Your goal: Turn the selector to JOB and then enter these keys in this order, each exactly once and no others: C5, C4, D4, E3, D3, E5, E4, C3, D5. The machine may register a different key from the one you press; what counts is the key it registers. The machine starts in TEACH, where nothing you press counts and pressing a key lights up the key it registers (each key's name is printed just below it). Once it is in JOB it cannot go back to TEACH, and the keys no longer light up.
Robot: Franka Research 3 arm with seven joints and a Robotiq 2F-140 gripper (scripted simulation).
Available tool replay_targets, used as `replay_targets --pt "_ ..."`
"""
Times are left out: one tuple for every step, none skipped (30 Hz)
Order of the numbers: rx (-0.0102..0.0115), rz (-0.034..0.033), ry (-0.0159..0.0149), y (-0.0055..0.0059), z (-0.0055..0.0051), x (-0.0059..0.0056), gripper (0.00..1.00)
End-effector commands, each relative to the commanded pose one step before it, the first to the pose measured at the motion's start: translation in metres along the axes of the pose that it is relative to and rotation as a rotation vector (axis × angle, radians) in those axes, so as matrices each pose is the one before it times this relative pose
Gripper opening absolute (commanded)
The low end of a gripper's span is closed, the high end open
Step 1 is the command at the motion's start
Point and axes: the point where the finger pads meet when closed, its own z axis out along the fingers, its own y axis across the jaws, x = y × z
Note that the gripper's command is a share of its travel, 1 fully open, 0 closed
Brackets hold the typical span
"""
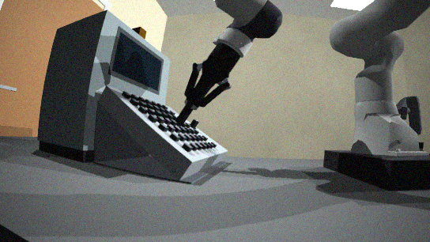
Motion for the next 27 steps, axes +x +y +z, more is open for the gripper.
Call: replay_targets --pt "0.00437 -0.00211 0.00174 -0.00146 0.00045 0.00069 0.1" --pt "0.0 0.0 0.0 0.0 -0.00001 0.0 0.1" --pt "0.0 0.0 0.0 0.0 -0.00005 0.0 0.1" --pt "0.0 0.0 0.0 0.0 -0.00012 0.0 0.1" --pt "0.0 0.0 0.0 0.0 -0.00022 0.0 0.1" --pt "0.0 0.0 0.0 0.0 -0.00035 0.0 0.1" --pt "0.0 0.0 0.0 0.0 -0.00049 0.0 0.1" --pt "0.0 0.0 0.0 0.0 -0.00063 0.0 0.1" --pt "0.0 0.0 0.0 0.0 -0.00079 0.0 0.1" --pt "0.0 0.0 0.0 0.0 -0.00094 0.0 0.1" --pt "-0.00001 0.00001 -0.00001 0.00001 -0.00109 0.0 0.1" --pt "0.00001 -0.00001 0.00001 -0.00001 -0.00122 0.0 0.1" --pt "0.0 -0.00001 0.0 0.0 -0.00135 0.0 0.1" --pt "0.0 0.00001 -0.00001 0.00001 -0.00146 0.0 0.1" --pt "0.0 0.0 0.0 0.0 -0.00155 0.0 0.1" --pt "0.0 0.0 0.0 0.0 0.0 0.0 0.1" --pt "0.0 0.0 0.0 0.0 0.0 0.0 0.1" --pt "0.0 -0.00001 0.00001 -0.00001 -0.00163 0.0 0.1" --pt "-0.00001 0.00001 -0.00001 0.00001 -0.00168 0.0 0.1" --pt "0.0 0.0 0.0 0.0 -0.00172 0.0 0.1" --pt "0.0 -0.00001 0.0 0.0 -0.00173 0.0 0.1" --pt "-0.00001 0.00001 -0.00001 0.00001 -0.00172 0.0 0.1" --pt "0.00001 -0.00001 0.00001 -0.00001 -0.00169 0.0 0.1" --pt "0.0 0.0 0.0 0.0 -0.00164 0.0 0.1" --pt "-0.00001 0.00002 -0.00001 0.00001 -0.00158 0.0 0.1" --pt "0.00001 -0.00001 0.00001 -0.00001 -0.00149 0.0 0.1" --pt "0.0 0.0 0.0 0.0 -0.00139 0.0 0.1"
